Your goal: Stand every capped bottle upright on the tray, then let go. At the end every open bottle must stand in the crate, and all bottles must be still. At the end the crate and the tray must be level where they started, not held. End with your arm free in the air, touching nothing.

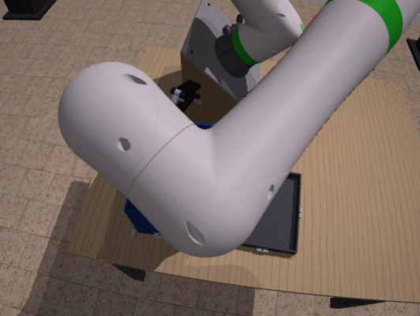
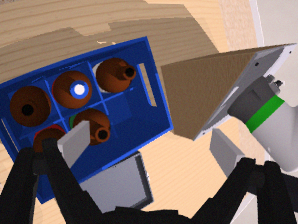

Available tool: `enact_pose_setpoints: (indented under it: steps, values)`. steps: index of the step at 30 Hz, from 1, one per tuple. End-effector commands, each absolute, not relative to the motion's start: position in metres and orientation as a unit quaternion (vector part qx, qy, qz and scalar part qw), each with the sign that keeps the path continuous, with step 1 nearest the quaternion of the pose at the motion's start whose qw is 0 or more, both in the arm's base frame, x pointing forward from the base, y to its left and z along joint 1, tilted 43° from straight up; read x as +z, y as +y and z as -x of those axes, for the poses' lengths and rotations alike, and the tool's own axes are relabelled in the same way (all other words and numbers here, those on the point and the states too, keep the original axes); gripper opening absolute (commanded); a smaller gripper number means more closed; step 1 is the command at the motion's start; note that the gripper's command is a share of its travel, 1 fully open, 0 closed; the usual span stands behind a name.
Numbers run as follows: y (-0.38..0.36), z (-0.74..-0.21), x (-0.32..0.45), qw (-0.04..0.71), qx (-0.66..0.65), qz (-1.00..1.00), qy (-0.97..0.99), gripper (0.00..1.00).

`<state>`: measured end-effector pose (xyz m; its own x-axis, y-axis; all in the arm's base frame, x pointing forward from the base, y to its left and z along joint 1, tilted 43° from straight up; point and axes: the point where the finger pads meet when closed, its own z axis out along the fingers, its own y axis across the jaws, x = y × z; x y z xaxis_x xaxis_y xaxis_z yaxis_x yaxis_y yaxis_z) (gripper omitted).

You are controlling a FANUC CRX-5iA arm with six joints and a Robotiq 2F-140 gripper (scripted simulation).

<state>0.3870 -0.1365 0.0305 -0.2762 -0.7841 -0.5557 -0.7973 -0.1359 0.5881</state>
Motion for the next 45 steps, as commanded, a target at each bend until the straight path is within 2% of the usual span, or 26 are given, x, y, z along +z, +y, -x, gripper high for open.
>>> enact_pose_setpoints:
  steps: [1,21,45]
  values:
    - [-0.137,-0.392,0.022,0.022,0.444,0.607,0.659,1.0]
    - [-0.129,-0.409,-0.033,0.11,0.379,0.637,0.663,1.0]
    - [-0.128,-0.411,-0.04,0.204,0.303,0.659,0.657,1.0]
